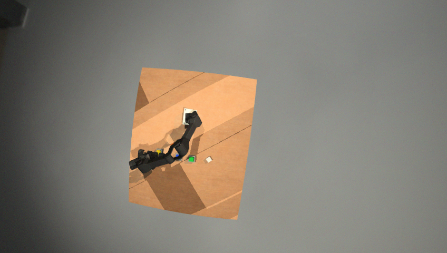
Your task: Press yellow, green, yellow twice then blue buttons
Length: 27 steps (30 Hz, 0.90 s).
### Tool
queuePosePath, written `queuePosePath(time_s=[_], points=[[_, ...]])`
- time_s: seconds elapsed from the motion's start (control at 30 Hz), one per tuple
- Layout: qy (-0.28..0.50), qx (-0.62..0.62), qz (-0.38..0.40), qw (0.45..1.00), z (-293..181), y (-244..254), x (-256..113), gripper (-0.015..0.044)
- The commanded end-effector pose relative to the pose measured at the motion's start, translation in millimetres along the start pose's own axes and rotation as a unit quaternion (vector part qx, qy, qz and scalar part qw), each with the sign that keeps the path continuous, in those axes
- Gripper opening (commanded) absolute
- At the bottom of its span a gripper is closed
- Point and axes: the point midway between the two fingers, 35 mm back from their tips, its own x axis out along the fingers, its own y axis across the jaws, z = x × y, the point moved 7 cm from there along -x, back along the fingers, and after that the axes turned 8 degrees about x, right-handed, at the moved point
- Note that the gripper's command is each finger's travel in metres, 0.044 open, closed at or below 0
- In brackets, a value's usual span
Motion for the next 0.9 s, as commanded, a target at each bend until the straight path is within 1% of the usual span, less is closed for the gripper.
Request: queuePosePath(time_s=[0.0,0.1,0.17,0.3,0.43,0.5,0.7,0.77,0.87], points=[[-0.003,0.000,-0.003,1.000,-2.9,-1.4,-31.5,0.0020],[-0.003,0.000,-0.003,1.000,-2.9,-1.4,-31.5,0.0020],[-0.003,0.000,-0.004,1.000,-1.6,8.7,-32.7,0.0020],[-0.003,0.001,-0.003,1.000,0.6,68.1,-35.7,0.0020],[-0.003,0.001,-0.001,1.000,-7.2,128.5,-32.3,0.0020],[-0.002,0.001,0.001,1.000,-11.9,146.9,-29.9,0.0020],[-0.002,0.001,0.001,1.000,-12.3,149.1,-27.6,0.0020],[-0.002,0.001,0.001,1.000,-11.0,148.8,-11.6,0.0020],[-0.002,0.000,0.002,1.000,-11.4,149.3,24.2,0.0020]])
